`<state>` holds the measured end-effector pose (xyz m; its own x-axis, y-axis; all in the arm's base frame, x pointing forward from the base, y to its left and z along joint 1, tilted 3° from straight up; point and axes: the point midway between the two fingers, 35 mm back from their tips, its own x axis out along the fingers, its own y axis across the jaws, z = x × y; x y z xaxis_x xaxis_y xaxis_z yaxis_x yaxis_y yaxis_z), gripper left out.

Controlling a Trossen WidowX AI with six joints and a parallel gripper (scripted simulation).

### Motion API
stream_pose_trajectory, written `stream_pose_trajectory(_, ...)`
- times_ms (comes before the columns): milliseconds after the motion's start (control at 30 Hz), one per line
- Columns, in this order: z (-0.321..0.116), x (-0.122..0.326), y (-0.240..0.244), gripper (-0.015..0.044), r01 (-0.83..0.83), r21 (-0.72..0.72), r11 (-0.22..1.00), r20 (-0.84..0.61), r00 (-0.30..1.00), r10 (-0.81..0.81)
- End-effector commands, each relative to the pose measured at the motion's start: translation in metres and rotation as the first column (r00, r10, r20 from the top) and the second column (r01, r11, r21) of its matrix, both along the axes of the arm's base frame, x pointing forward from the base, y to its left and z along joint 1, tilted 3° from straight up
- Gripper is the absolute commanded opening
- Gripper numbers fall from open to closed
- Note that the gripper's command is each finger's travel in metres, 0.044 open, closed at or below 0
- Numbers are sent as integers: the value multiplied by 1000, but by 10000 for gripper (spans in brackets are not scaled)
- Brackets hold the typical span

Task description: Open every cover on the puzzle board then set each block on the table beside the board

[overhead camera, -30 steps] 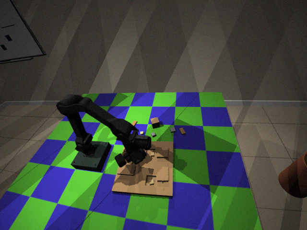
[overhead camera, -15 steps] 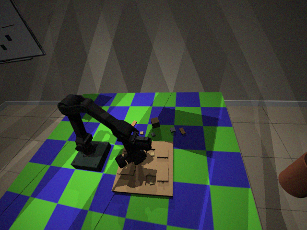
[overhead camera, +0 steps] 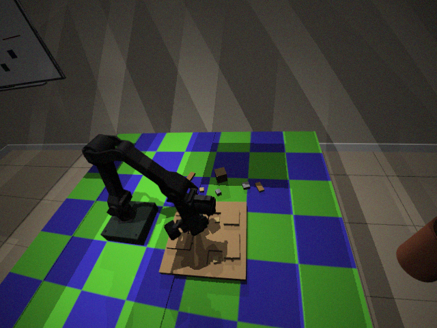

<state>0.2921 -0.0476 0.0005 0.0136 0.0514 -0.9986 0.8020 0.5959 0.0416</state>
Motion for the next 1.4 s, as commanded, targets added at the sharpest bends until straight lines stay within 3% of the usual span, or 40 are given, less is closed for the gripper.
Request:
stream_pose_trajectory(0,1,0,0,80,0,0,1000,1,1000,0)
stream_pose_trajectory(1367,57,1,-3,80,4,-1,1000,-1,1000,-4)
